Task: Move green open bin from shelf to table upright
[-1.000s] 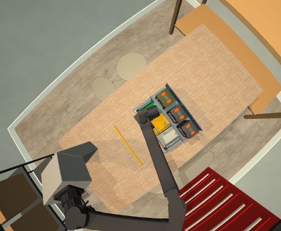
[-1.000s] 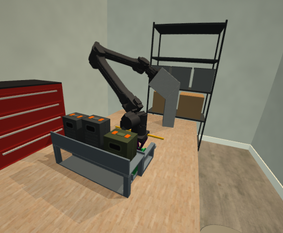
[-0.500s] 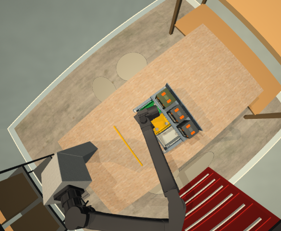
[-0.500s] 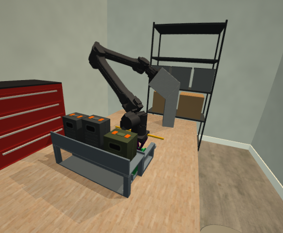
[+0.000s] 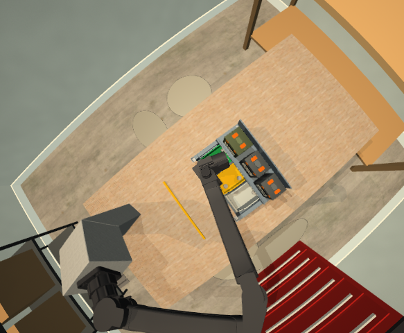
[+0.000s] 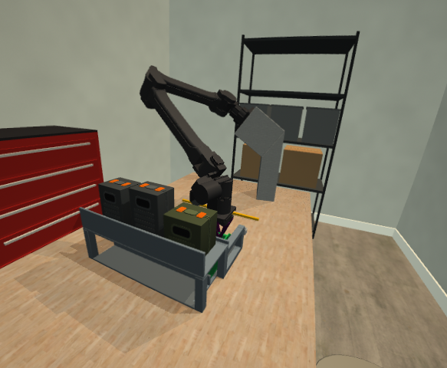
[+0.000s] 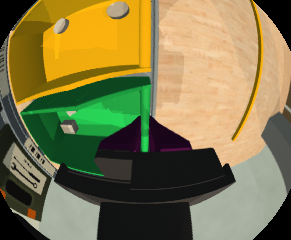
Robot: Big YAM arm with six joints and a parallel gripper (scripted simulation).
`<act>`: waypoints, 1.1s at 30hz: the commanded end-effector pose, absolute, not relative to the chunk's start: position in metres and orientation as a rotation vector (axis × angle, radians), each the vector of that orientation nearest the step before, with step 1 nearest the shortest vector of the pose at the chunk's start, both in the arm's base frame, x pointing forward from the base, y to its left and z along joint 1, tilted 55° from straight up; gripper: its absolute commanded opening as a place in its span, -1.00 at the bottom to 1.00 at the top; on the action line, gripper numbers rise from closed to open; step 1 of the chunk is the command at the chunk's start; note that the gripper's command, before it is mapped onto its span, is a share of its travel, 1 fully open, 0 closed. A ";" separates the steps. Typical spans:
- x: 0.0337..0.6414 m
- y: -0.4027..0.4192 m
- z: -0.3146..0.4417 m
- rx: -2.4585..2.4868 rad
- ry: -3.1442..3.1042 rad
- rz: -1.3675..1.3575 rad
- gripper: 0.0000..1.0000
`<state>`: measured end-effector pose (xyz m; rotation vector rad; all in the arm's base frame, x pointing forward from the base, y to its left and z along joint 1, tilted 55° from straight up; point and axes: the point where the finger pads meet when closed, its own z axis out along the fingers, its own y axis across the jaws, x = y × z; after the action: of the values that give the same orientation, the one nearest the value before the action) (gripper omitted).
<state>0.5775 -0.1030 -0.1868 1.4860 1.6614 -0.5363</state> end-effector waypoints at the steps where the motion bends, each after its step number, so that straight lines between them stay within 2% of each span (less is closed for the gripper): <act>1: 0.578 -0.106 -0.191 1.486 1.663 -0.540 -1.00; 33: 0.579 -0.080 -0.173 1.469 1.668 -0.513 -1.00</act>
<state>0.5744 -0.1007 -0.1860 1.4890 1.6620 -0.5418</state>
